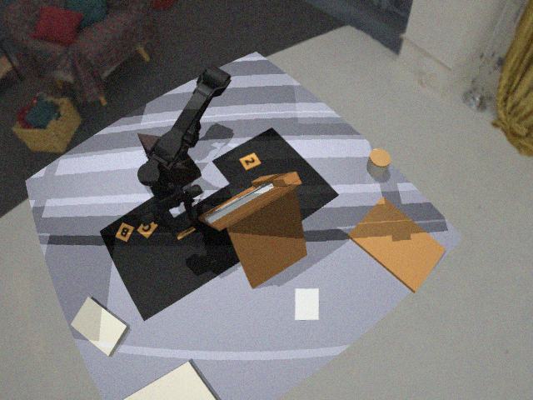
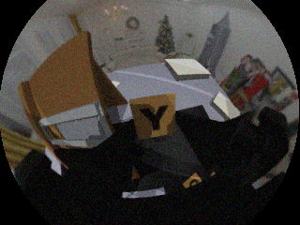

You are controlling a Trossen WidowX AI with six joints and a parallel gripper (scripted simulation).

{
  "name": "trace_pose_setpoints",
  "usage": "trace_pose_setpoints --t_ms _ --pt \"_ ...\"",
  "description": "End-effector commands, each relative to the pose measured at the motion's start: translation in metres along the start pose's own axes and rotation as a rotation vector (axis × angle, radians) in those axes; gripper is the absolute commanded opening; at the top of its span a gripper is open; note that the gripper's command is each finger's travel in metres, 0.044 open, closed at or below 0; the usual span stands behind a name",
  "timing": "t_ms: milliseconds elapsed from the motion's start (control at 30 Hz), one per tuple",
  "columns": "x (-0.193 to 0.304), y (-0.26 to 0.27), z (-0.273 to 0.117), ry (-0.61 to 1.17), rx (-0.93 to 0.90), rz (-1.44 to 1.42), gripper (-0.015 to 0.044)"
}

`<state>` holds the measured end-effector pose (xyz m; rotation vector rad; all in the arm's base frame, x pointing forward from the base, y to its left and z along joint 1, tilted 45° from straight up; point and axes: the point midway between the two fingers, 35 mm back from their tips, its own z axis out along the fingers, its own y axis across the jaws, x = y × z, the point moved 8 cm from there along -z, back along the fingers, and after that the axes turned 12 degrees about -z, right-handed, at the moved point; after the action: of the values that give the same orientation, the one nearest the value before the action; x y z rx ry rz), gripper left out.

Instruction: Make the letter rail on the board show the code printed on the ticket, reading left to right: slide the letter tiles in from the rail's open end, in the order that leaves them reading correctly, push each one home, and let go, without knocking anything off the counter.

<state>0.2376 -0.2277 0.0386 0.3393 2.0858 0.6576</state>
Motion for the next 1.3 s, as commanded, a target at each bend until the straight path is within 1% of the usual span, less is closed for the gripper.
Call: trace_pose_setpoints --t_ms 0,1267 --pt "-0.003 0.003 -0.001 -0.005 0.006 -0.006 0.0" --pt "-0.007 0.022 -0.001 -0.005 0.005 -0.004 0.0"
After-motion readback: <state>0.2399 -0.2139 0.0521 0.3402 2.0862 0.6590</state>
